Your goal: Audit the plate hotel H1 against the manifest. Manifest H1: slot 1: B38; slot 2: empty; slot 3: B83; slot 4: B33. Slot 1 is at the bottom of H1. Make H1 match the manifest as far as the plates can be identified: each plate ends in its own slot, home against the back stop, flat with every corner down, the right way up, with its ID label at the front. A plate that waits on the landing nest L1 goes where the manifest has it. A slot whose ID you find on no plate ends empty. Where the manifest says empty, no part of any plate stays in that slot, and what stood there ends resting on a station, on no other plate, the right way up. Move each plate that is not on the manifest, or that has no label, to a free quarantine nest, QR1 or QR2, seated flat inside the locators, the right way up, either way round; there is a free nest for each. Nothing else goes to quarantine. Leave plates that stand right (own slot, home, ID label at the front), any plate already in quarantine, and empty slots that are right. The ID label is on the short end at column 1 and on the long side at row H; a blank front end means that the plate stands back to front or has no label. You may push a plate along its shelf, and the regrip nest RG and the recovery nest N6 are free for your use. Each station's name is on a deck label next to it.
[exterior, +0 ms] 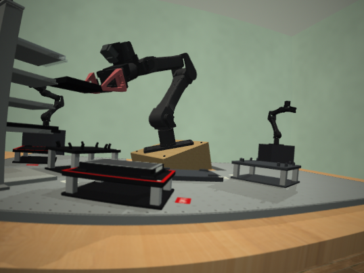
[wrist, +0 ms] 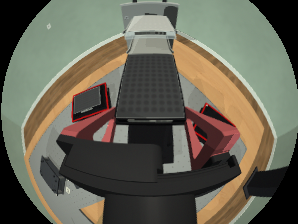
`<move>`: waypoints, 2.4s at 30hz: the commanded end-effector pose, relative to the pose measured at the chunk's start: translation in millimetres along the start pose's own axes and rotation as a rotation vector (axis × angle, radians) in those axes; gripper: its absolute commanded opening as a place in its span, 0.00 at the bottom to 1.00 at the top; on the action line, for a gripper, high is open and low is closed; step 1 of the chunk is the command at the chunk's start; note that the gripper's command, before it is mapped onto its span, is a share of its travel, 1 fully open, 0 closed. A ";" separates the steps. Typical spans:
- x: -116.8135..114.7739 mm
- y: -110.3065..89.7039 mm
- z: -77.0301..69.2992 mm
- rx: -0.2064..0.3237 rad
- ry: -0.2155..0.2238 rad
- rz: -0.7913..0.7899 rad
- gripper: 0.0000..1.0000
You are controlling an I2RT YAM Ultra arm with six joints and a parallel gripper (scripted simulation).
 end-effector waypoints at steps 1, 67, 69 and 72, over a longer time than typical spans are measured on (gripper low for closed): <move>-1.0 9.9 -0.7 -0.033 -0.005 -0.005 0.86; -2.5 28.5 41.8 -0.034 -0.005 -0.005 0.86; -2.6 28.8 43.1 -0.034 -0.005 -0.005 0.86; -2.6 29.1 43.7 -0.034 -0.005 -0.005 0.86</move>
Point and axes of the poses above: the point where the finger pads meet when closed, its own z axis out along the fingers, its own x axis across the jaws, y = z × x, the point moved 10 cm from there along -z, back along the fingers, and after that the axes turned 5 degrees about -z, right-handed, at the moved point
